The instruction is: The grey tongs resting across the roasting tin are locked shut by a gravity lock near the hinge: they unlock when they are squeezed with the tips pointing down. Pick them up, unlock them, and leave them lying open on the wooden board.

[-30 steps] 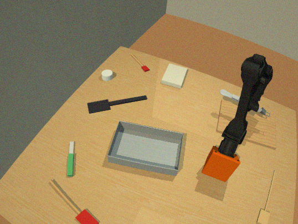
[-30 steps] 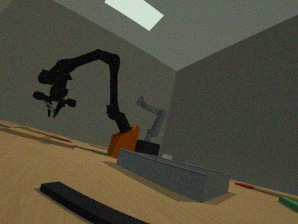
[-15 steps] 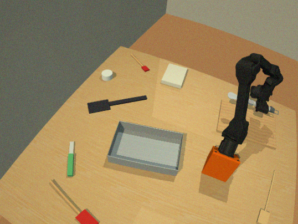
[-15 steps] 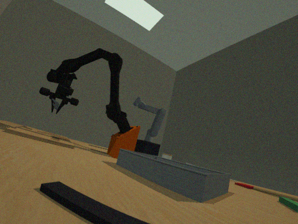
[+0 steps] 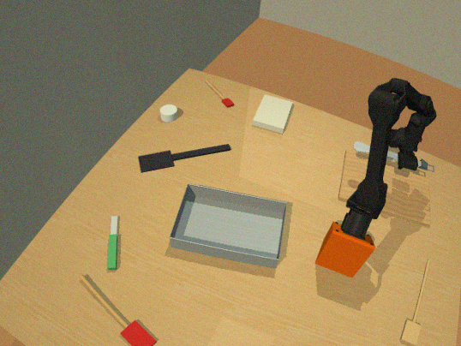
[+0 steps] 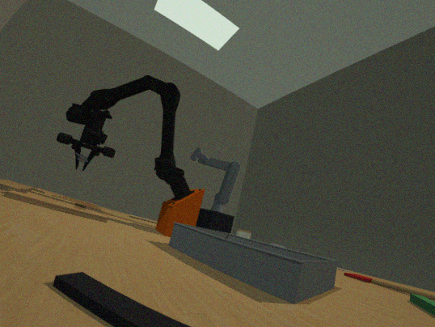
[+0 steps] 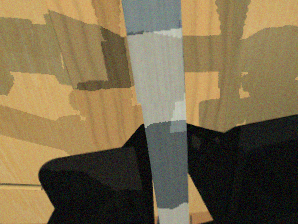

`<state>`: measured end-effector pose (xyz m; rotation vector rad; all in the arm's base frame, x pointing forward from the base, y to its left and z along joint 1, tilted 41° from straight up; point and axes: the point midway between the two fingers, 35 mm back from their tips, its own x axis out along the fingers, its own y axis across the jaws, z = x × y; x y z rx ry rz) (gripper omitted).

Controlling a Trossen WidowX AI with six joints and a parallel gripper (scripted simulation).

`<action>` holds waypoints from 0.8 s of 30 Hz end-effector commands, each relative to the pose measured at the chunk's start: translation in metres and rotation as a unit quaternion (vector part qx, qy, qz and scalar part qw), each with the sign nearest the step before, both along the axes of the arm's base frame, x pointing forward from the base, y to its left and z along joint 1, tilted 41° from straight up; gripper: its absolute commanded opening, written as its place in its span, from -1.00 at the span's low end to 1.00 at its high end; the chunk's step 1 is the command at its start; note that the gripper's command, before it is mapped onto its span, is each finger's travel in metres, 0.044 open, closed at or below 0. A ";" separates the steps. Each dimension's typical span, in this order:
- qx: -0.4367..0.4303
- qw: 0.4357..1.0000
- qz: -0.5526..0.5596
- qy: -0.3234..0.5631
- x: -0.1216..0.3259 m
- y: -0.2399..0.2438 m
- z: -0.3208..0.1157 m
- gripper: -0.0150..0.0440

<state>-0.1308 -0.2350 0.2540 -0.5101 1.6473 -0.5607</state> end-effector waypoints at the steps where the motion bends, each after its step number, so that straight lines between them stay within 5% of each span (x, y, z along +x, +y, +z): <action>1: 0.017 0.999 -0.023 0.020 0.004 0.004 -0.001 -1.00; 24: 0.053 0.971 -0.158 0.170 0.015 0.022 0.007 -1.00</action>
